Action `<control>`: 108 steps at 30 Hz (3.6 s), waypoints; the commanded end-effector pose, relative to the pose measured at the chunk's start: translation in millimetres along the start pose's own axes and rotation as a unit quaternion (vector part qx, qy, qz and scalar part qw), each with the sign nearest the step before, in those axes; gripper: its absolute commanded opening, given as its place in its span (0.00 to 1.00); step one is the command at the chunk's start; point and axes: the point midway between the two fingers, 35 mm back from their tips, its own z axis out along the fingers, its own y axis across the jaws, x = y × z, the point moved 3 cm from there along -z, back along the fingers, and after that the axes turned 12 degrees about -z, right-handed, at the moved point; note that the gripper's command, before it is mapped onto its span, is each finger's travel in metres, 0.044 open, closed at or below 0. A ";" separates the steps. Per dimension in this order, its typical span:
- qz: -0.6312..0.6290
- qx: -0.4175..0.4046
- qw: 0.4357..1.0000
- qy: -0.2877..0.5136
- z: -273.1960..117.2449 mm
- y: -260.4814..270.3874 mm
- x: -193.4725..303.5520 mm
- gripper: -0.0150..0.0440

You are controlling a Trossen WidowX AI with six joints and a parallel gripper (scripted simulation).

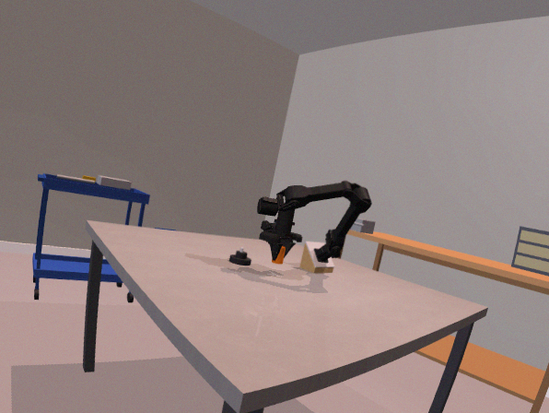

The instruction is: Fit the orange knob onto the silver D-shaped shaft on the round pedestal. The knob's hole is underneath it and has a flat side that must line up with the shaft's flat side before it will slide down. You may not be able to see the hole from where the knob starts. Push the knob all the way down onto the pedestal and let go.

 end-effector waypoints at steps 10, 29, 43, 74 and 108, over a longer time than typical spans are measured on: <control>-0.006 -0.009 1.000 -0.009 -75.2 3.2 8.6 0.25; 0.000 -0.088 0.996 -0.022 -104.9 -8.7 20.3 0.25; 0.002 -0.235 0.971 -0.053 -130.9 -27.5 37.5 0.25; 0.003 -0.461 0.882 -0.101 -166.2 -53.8 65.1 0.25; 0.008 -0.490 0.865 -0.107 -160.2 -56.4 62.3 0.25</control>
